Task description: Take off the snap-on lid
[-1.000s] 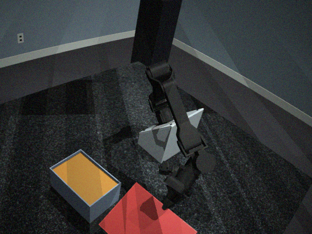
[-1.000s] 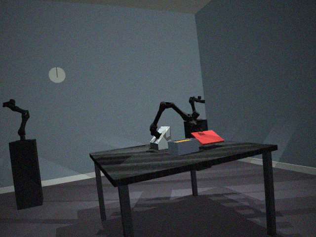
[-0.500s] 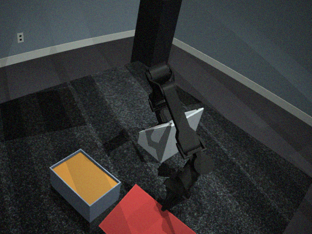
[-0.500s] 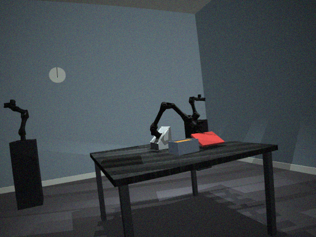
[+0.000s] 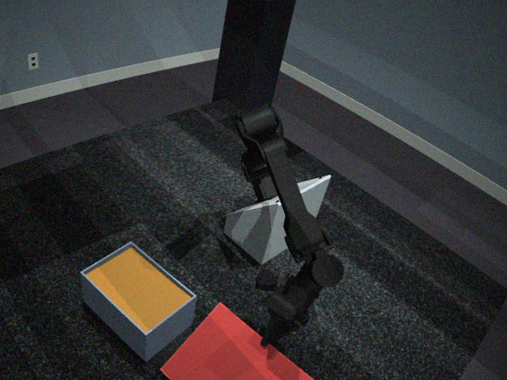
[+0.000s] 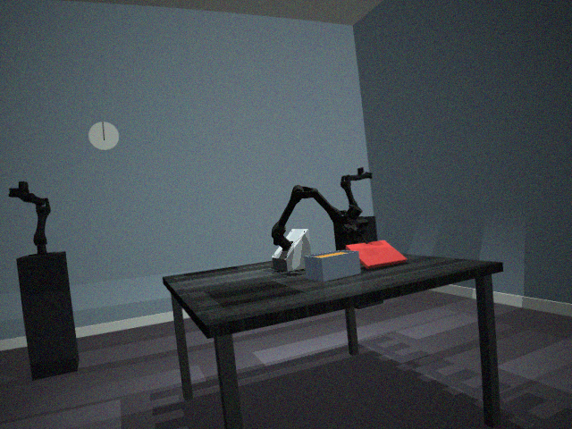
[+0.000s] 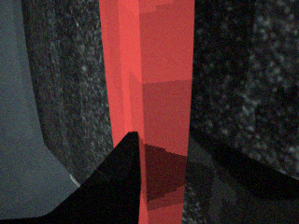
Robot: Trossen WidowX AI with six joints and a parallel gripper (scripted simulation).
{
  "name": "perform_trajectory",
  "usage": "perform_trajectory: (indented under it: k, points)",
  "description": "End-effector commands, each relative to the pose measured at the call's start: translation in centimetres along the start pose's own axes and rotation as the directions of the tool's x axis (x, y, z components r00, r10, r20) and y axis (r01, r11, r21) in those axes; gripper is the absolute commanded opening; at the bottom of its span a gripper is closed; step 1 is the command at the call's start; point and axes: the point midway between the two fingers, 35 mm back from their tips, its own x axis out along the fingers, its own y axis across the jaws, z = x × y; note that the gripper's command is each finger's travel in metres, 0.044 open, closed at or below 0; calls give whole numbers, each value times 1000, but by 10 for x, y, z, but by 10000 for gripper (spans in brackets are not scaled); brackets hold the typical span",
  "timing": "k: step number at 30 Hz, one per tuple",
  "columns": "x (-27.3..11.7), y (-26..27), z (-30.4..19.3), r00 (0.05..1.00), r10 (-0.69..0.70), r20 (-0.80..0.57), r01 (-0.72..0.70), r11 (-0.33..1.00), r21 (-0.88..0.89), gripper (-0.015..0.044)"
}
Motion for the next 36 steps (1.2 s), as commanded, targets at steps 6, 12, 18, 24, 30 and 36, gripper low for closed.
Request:
perform_trajectory:
  k: [6,12,18,24,30,36]
  points:
    - [4,-5,0,1000,2,-3,-2,1000,0,0]
    - [8,-9,0,1000,2,-2,-2,1000,-1,0]
    - [11,-12,0,1000,2,-2,-2,1000,-1,0]
    - [14,-16,0,1000,2,-2,-2,1000,-1,0]
    - [17,-20,0,1000,2,-2,-2,1000,-1,0]
    - [20,-23,0,1000,2,-2,-2,1000,-1,0]
